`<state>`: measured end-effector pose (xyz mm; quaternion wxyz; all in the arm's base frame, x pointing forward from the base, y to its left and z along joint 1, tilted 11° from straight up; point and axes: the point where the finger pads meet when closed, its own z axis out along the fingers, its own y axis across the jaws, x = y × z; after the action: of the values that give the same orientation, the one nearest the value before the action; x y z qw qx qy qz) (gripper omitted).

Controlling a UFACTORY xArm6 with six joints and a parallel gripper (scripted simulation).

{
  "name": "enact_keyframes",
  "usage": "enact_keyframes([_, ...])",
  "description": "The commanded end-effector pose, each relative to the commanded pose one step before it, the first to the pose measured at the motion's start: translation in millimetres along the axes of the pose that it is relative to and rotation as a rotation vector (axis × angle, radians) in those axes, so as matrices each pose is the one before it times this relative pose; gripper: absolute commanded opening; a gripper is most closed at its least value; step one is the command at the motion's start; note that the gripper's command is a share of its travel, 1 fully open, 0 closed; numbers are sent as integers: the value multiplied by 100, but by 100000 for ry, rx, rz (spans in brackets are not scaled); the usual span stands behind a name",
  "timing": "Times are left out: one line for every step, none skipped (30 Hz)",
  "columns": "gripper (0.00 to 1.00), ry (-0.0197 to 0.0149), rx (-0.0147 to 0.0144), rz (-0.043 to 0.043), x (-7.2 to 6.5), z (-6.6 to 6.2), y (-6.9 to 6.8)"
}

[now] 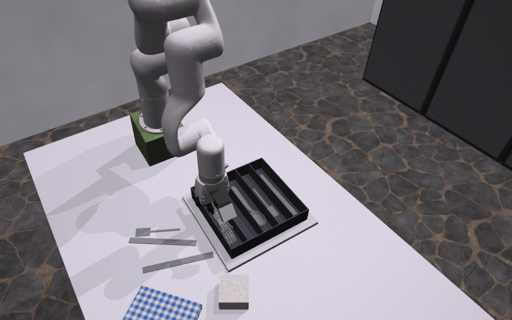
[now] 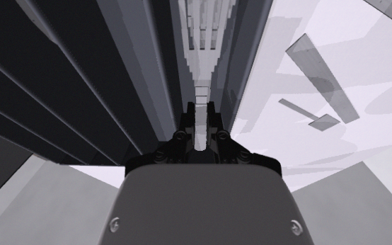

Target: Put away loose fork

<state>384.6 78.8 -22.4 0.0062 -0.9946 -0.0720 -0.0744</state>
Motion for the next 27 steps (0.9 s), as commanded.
enact_keyframes([5,297,18,-2,123,-71,-8])
enact_keyframes([5,0,0,0,0,0,0])
enact_keyframes([5,0,0,0,0,0,0])
enact_keyframes([5,0,0,0,0,0,0])
enact_keyframes([5,0,0,0,0,0,0])
enact_keyframes([5,0,0,0,0,0,0])
enact_keyframes([5,0,0,0,0,0,0])
enact_keyframes([5,0,0,0,0,0,0])
enact_keyframes([5,0,0,0,0,0,0])
enact_keyframes([5,0,0,0,0,0,0])
enact_keyframes([5,0,0,0,0,0,0])
enact_keyframes([24,0,0,0,0,0,0])
enact_keyframes([24,0,0,0,0,0,0])
enact_keyframes([24,0,0,0,0,0,0])
enact_keyframes([24,0,0,0,0,0,0])
enact_keyframes([24,0,0,0,0,0,0])
enact_keyframes([24,0,0,0,0,0,0])
enact_keyframes([24,0,0,0,0,0,0])
enact_keyframes([24,0,0,0,0,0,0])
enact_keyframes([24,0,0,0,0,0,0])
enact_keyframes([24,0,0,0,0,0,0])
enact_keyframes([24,0,0,0,0,0,0])
enact_keyframes([24,0,0,0,0,0,0])
enact_keyframes([24,0,0,0,0,0,0])
enact_keyframes([24,0,0,0,0,0,0])
enact_keyframes([24,0,0,0,0,0,0])
enact_keyframes([24,0,0,0,0,0,0])
